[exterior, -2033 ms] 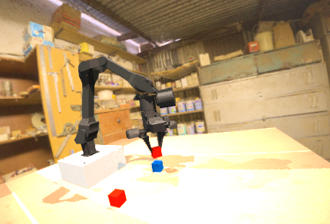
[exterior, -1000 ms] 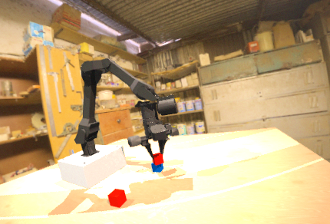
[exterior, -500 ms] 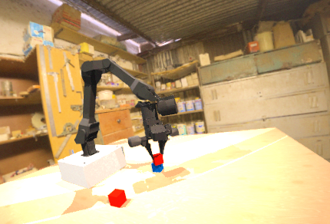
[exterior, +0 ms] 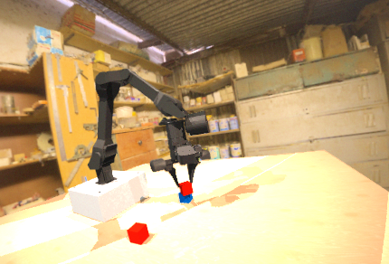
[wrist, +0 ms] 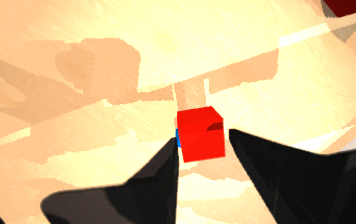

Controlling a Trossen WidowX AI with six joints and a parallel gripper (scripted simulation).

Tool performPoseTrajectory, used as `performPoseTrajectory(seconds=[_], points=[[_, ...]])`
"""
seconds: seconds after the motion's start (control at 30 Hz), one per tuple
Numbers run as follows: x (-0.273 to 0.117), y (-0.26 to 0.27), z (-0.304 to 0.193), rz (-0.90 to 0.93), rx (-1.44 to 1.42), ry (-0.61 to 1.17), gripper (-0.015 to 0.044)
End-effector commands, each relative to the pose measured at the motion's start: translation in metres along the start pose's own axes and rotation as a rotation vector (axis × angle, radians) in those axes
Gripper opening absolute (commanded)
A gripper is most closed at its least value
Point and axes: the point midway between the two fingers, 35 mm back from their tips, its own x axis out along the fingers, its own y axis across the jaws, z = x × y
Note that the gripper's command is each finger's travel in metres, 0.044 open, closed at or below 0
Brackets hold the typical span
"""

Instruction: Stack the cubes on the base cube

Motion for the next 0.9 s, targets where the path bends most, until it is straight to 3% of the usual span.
performPoseTrajectory(seconds=[0.0, 0.77, 0.87], points=[[-0.008, 0.001, 0.001, 0.009, 0.002, -0.006, 0.0205], [-0.026, 0.001, 0.001, 0.009, 0.002, -0.006, 0.0205], [-0.024, -0.003, 0.006, 0.004, 0.019, -0.002, 0.0265]])
